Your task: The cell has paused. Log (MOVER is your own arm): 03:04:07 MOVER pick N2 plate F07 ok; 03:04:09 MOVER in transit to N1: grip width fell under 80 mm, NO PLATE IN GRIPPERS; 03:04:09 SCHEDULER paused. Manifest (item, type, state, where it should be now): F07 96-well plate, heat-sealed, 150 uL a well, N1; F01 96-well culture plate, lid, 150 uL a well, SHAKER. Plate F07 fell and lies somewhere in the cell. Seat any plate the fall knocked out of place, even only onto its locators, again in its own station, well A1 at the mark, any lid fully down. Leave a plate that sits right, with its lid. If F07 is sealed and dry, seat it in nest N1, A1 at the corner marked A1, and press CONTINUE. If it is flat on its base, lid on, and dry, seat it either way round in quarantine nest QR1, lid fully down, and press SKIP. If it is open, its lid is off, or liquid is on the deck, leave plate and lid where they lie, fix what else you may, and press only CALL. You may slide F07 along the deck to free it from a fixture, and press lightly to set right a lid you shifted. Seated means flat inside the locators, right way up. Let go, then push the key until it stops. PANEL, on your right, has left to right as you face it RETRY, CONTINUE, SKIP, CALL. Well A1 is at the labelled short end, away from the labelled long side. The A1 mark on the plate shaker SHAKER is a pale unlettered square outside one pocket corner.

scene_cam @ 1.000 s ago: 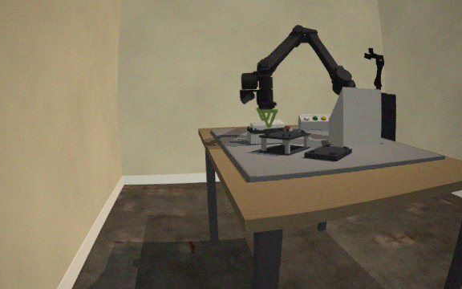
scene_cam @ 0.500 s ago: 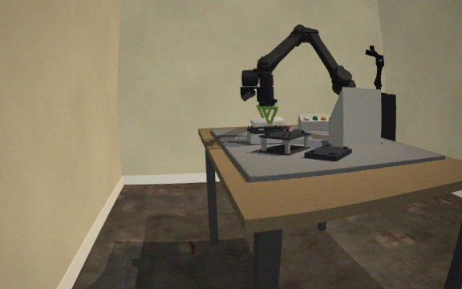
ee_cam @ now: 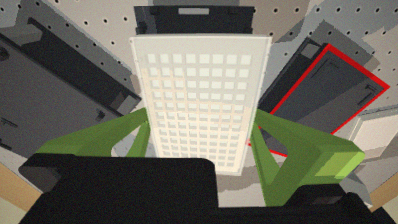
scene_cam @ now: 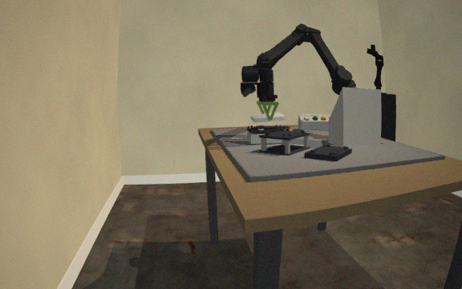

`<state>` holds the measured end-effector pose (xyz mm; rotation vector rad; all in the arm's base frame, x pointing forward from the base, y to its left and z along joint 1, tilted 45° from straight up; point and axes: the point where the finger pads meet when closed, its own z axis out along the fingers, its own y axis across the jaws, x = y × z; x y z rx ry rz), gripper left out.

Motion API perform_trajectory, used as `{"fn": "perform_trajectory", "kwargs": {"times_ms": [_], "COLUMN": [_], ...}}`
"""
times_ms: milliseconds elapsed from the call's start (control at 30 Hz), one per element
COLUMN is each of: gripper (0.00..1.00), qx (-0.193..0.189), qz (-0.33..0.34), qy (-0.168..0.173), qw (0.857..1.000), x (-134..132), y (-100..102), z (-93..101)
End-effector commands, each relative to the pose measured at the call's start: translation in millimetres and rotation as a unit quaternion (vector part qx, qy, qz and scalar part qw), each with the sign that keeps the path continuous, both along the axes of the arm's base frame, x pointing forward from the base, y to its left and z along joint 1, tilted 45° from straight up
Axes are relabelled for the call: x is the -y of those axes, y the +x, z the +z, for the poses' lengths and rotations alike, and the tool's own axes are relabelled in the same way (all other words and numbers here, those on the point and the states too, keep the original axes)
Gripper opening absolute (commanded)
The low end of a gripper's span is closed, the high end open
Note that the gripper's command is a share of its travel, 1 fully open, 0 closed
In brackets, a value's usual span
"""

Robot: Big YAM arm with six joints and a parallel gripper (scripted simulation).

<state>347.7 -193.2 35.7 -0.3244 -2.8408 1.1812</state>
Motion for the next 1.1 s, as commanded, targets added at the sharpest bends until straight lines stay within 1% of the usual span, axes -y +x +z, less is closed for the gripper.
{"fn": "perform_trajectory", "kwargs": {"times_ms": [0, 67, 100, 167, 367, 1067], "gripper": [0.0, 0.0, 0.0, 0.0, 0.0, 0.0], "qx": [0.027, 0.027, 0.026, 0.031, 0.033, 0.033], "qz": [0.002, 0.002, -0.005, 0.001, -0.004, -0.004], "qy": [-0.006, -0.006, -0.006, -0.007, -0.007, -0.007], "qw": [1.0, 1.0, 1.0, 0.999, 0.999, 0.999], "x": [-7.2, -7.2, -2.9, -8.4, -4.1, -4.3], "y": [22.4, 22.4, 19.8, 23.1, 22.6, 22.6], "z": [15.8, 15.8, 16.4, 21.5, 19.1, 19.1]}}
